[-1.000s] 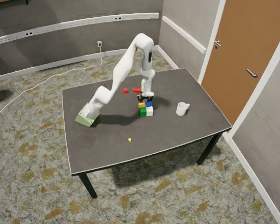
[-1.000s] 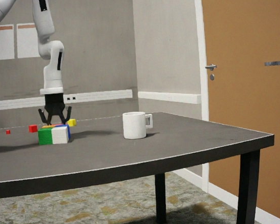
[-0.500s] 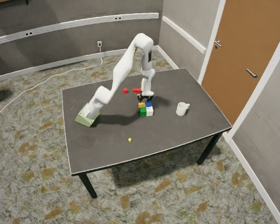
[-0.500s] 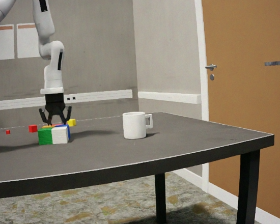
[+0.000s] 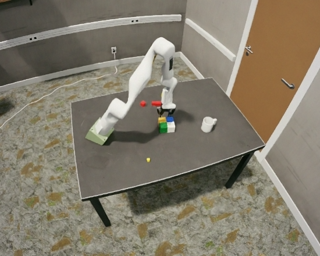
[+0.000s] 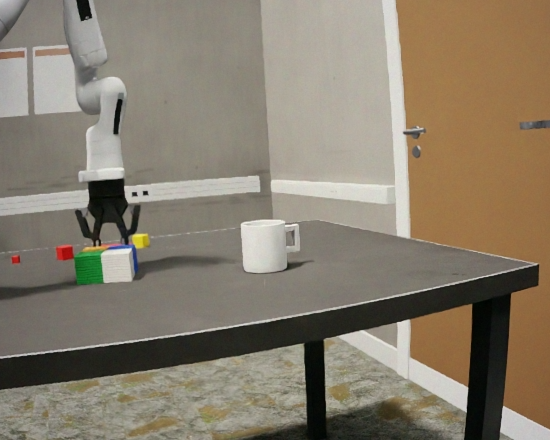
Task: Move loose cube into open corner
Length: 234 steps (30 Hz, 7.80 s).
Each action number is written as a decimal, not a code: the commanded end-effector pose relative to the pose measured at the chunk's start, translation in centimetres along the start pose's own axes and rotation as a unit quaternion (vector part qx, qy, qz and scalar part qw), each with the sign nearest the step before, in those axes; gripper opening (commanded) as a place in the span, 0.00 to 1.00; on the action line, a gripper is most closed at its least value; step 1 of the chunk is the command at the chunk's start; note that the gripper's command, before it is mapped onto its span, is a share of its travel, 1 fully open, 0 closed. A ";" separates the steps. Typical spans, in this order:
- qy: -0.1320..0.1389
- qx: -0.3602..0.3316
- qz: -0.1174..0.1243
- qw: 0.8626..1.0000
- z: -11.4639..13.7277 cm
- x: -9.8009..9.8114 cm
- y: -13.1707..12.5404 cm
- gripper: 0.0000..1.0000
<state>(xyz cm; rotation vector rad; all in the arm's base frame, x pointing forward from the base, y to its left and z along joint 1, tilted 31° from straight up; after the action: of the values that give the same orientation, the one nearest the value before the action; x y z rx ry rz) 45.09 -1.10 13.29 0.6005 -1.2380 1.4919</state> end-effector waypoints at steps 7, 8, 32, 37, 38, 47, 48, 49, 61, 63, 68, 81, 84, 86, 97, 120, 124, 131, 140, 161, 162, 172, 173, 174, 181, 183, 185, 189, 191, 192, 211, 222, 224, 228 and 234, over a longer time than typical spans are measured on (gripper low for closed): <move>-0.004 0.001 0.003 1.000 -0.3 1.8 -0.1 0.56; -0.004 0.001 0.003 1.000 -0.3 2.0 -0.1 0.56; -0.004 0.001 0.003 1.000 -0.2 7.8 -0.1 0.56; -0.004 0.001 0.003 1.000 -0.2 8.3 -0.1 0.56; -0.004 0.001 0.003 1.000 -0.2 8.3 -0.1 0.56; -0.004 0.001 0.003 1.000 -0.2 8.8 -0.1 0.56; -0.004 0.001 0.003 1.000 -0.2 8.8 -0.1 0.56; -0.004 0.001 0.003 1.000 -0.2 8.8 -0.1 0.56; -0.004 0.001 0.003 1.000 -0.2 8.8 -0.1 0.56; -0.004 0.001 0.003 1.000 -0.2 8.8 -0.1 0.56; -0.004 0.001 0.003 1.000 -0.2 8.8 -0.1 0.56; -0.004 0.001 0.003 1.000 -0.2 8.8 -0.1 0.56; -0.004 0.001 0.003 1.000 -0.2 8.8 -0.1 0.56; -0.004 0.000 0.003 1.000 -0.2 8.8 -0.1 0.55; -0.002 -0.077 -0.002 0.997 0.7 8.6 -0.5 0.55; 0.000 -0.621 -0.005 0.784 7.0 8.5 -4.8 0.55; -0.001 -0.651 -0.003 0.759 7.4 8.6 -5.2 0.55; -0.005 -0.703 -0.001 0.711 8.2 8.8 -5.9 0.55; -0.005 -0.706 0.000 0.708 8.3 8.8 -5.9 0.55; -0.005 -0.707 -0.001 0.708 8.3 6.9 -5.9 0.55; -0.005 -0.707 -0.001 0.708 8.3 6.6 -5.9 0.55; -0.005 -0.707 -0.001 0.708 8.2 3.9 -5.9 0.55; -0.005 -0.707 -0.001 0.708 8.2 3.9 -5.9 0.55; -0.005 -0.707 -0.001 0.708 8.2 3.9 -5.9 0.55; -0.005 -0.707 -0.001 0.708 8.2 1.9 -5.9 0.55; -0.005 -0.707 -0.001 0.708 8.2 1.4 -5.9 0.55; -0.005 -0.707 -0.001 0.708 8.2 0.9 -5.9 0.55; -0.005 -0.707 -0.001 0.708 8.2 0.2 -5.9 0.55; -0.005 -0.707 -0.001 0.708 8.2 0.2 -5.9 0.55; -0.005 -0.707 -0.001 0.708 8.2 0.0 -5.9 0.55; -0.005 -0.707 -0.001 0.708 8.2 -0.7 -6.0 0.55; -0.005 -0.707 -0.001 0.708 8.2 -0.7 -6.0 0.55; -0.005 -0.707 -0.001 0.708 8.2 -0.7 -6.0 0.55; -0.005 -0.707 -0.001 0.708 8.2 -0.7 -6.0 0.55; -0.005 -0.707 -0.001 0.708 8.2 -0.7 -6.0 0.55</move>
<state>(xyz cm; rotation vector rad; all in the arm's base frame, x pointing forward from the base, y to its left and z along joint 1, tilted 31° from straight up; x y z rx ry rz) 48.83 -9.44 17.71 -0.4549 -1.9173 0.1757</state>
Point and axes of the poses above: the point where the finger pads meet when closed, its own x axis back along the fingers, its own y axis across the jaws, z = x × y, the point moved 1 cm from there along x, back along the fingers, and after that the axes turned 11 degrees about x, right-handed, at the moved point
